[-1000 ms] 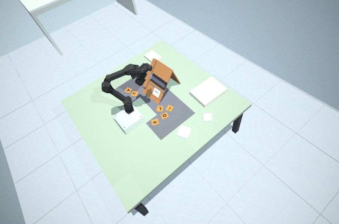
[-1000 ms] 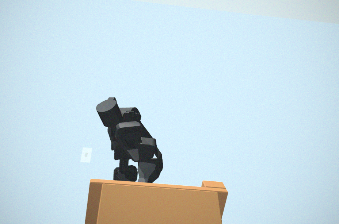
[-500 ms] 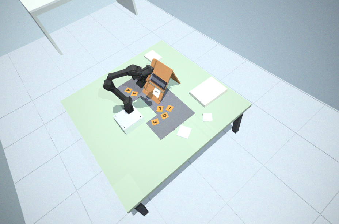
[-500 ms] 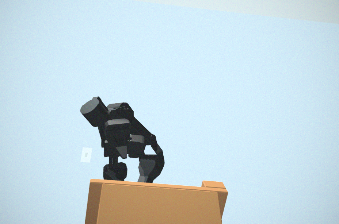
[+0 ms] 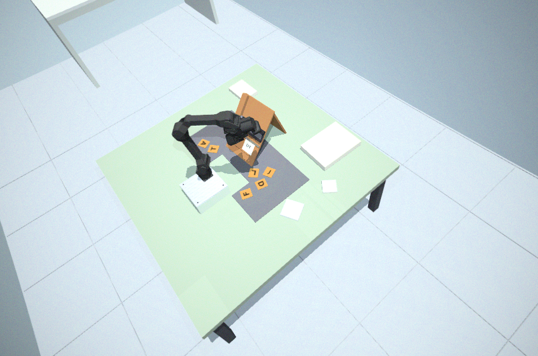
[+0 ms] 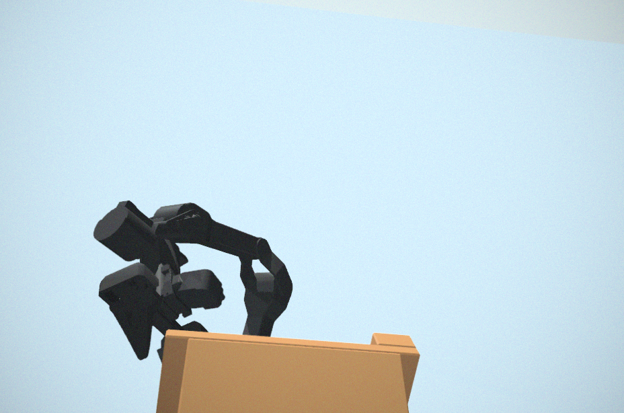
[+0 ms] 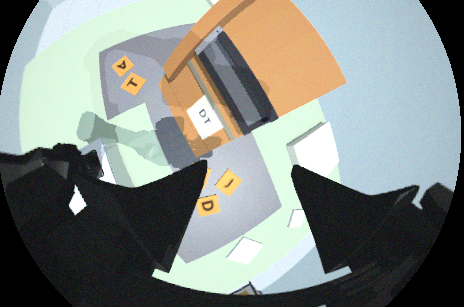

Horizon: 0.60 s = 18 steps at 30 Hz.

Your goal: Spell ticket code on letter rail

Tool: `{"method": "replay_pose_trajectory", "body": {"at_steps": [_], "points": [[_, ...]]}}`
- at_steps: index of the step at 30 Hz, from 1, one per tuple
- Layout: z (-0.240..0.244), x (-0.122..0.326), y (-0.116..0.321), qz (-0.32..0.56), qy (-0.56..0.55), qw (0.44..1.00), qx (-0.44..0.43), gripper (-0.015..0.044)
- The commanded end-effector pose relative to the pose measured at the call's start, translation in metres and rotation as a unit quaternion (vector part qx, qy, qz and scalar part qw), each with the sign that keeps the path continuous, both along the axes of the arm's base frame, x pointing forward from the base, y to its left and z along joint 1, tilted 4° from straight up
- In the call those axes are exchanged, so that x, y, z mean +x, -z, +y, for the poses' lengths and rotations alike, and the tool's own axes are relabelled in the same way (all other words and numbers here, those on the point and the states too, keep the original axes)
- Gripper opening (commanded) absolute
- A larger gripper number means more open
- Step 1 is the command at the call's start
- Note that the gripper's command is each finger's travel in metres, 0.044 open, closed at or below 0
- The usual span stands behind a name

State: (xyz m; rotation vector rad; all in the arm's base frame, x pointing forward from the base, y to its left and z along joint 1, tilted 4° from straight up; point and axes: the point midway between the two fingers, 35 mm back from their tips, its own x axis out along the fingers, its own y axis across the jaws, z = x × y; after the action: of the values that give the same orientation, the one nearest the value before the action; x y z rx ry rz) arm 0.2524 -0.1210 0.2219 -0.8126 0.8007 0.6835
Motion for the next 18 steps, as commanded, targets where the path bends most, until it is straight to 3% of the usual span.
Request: {"method": "replay_pose_trajectory", "body": {"at_steps": [1,8,15,18], "points": [[-0.042,-0.002,0.060,0.107,0.184,0.975,0.060,0.0340],[-0.081,-0.017,0.127,0.202,0.392,0.891,0.104,0.0340],[-0.108,-0.047,0.193,0.268,0.586,0.755,0.121,0.0340],[-0.110,-0.051,0.200,0.273,0.605,0.738,0.121,0.0340]]}}
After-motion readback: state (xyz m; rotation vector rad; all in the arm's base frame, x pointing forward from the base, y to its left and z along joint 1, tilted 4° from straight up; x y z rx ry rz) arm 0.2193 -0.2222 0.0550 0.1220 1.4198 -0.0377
